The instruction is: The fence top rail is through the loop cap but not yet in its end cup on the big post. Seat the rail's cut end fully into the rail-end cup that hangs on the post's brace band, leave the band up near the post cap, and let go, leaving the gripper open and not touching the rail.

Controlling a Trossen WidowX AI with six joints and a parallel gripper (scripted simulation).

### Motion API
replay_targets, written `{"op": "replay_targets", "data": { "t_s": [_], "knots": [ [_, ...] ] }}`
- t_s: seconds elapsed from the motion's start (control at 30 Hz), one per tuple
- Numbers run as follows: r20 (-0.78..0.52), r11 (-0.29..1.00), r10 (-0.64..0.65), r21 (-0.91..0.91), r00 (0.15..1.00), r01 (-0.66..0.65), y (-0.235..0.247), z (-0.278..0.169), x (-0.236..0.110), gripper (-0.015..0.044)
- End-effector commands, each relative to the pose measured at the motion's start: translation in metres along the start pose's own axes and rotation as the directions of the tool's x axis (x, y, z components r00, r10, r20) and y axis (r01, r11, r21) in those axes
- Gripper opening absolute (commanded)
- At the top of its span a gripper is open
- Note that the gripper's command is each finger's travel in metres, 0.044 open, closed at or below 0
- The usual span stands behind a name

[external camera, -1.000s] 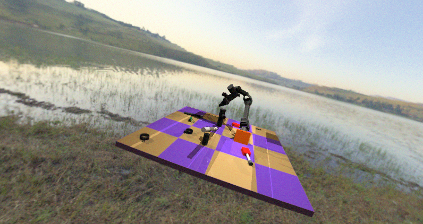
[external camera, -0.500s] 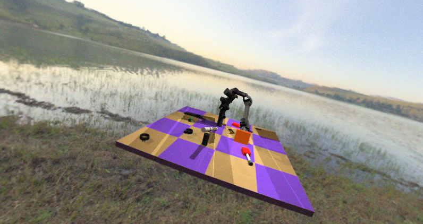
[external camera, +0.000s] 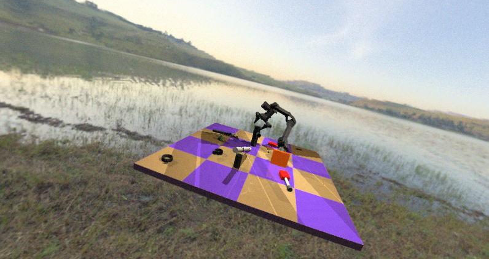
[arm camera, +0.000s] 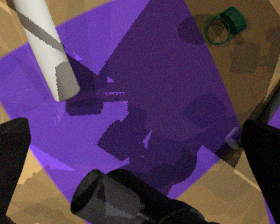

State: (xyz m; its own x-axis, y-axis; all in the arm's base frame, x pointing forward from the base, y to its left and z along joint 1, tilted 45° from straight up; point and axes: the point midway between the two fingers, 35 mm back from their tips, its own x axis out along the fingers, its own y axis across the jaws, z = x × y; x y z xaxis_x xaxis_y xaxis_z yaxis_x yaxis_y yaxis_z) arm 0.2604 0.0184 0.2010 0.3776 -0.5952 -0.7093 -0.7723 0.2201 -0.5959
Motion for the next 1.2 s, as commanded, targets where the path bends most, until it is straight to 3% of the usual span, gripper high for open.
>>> {"op": "replay_targets", "data": {
  "t_s": [0.0, 0.17, 0.67, 0.93, 1.17],
  "knots": [
    [0.034, 0.826, 0.036, -0.563, 0.999, -0.011, 0.008, -0.057, -0.006, 0.0440],
    [0.051, 0.657, 0.035, -0.753, 0.998, 0.016, 0.012, -0.080, -0.011, 0.0440],
    [0.051, 0.657, 0.035, -0.753, 0.998, 0.016, 0.012, -0.080, -0.011, 0.0440],
    [0.052, 0.658, 0.033, -0.753, 0.998, 0.017, 0.025, -0.093, 0.021, 0.0440],
    [0.052, 0.658, 0.034, -0.752, 0.998, 0.017, 0.026, -0.092, 0.026, 0.0440]
  ]
}}
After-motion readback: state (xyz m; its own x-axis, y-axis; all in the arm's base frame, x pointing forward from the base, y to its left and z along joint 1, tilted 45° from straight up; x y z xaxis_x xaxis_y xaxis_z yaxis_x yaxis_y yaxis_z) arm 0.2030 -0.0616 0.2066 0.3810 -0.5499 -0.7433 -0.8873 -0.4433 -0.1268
